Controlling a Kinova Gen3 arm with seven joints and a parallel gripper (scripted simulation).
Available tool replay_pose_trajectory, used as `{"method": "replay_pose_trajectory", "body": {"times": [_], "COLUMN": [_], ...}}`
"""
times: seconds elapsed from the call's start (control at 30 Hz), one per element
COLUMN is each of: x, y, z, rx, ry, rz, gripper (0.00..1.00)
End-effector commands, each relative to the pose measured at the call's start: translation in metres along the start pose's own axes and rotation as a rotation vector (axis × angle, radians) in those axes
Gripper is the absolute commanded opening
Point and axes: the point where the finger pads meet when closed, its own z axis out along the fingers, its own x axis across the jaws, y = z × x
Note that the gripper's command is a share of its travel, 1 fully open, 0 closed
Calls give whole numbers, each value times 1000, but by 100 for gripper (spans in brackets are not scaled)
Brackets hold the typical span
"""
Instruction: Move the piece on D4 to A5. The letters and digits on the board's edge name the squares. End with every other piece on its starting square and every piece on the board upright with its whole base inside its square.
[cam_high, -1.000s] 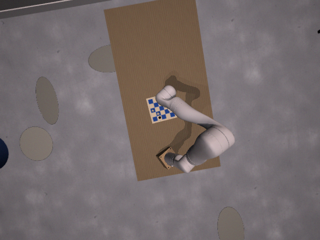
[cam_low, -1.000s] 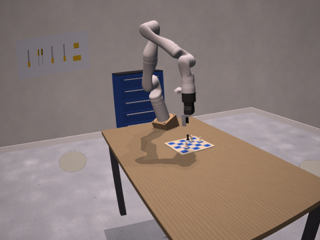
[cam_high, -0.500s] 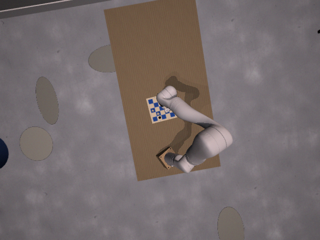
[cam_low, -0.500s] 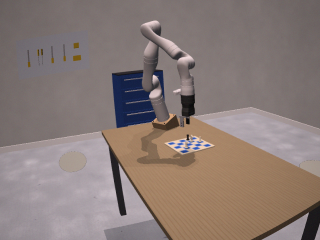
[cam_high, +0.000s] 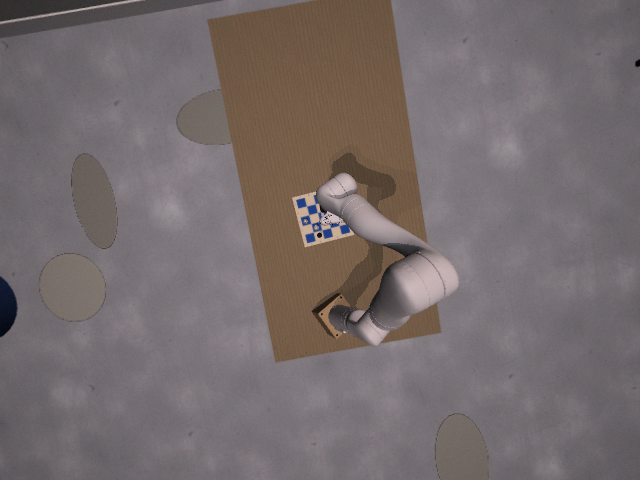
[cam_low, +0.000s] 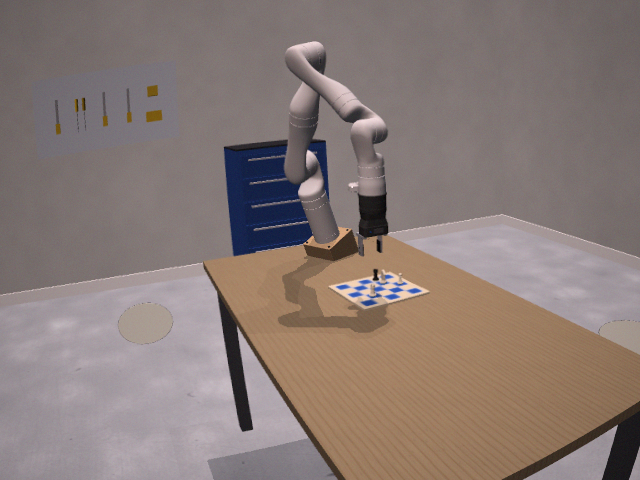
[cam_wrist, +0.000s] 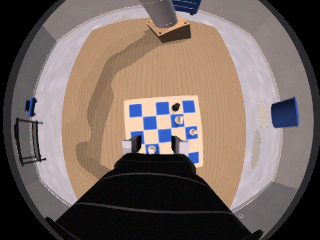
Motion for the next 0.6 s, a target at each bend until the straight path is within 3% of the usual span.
{"method": "replay_pose_trajectory", "body": {"times": [0.0, 0.47, 0.57], "x": [3, 9, 9], "y": [-1, -1, 0], "z": [1, 11, 12], "rx": [-2, 2, 2], "ry": [-3, -1, -1], "rz": [41, 665, 709], "gripper": [100, 100, 100]}}
